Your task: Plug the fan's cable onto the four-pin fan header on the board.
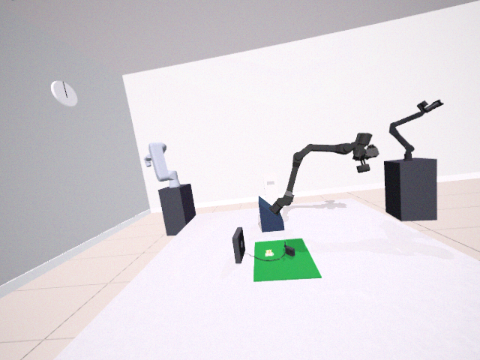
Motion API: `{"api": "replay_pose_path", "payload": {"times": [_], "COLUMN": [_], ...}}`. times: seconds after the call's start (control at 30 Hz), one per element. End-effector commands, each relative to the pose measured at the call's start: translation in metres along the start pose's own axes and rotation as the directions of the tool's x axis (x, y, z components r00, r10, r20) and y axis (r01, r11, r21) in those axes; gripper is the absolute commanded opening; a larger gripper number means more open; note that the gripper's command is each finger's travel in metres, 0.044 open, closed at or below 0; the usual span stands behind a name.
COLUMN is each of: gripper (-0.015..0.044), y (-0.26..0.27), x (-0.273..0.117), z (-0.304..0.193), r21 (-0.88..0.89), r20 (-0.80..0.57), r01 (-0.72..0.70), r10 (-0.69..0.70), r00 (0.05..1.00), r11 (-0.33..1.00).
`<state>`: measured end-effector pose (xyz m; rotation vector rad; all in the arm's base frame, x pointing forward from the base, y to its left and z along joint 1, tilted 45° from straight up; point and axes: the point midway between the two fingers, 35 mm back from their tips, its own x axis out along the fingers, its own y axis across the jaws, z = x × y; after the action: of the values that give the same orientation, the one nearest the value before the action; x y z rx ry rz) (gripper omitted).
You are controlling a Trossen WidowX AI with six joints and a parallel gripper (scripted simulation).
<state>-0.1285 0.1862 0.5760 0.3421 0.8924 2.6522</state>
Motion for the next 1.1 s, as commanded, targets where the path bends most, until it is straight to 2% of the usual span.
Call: {"api": "replay_pose_path", "payload": {"times": [0.0, 0.23, 0.5, 0.63, 0.8, 0.93, 1.07], "gripper": [0.0440, 0.0440, 0.0440, 0.0440, 0.0440, 0.0440, 0.0440], "y": [-0.070, -0.170, -0.257, -0.290, -0.322, -0.339, -0.347], "x": [-0.018, -0.076, -0.176, -0.234, -0.304, -0.358, -0.409], "z": [0.021, 0.040, 0.038, 0.025, -0.006, -0.040, -0.081], "r21": [0.192, 0.507, 0.806, 0.909, 0.974, 0.953, 0.859], "r20": [0.097, 0.202, 0.253, 0.256, 0.226, 0.189, 0.145], "r01": [0.158, 0.292, 0.234, 0.122, -0.092, -0.295, -0.510], "r10": [-0.179, -0.442, -0.673, -0.765, -0.852, -0.903, -0.940], "r00": [0.979, 0.874, 0.695, 0.591, 0.472, 0.386, 0.309], "r11": [0.968, 0.811, 0.544, 0.399, 0.207, 0.073, -0.036]}}
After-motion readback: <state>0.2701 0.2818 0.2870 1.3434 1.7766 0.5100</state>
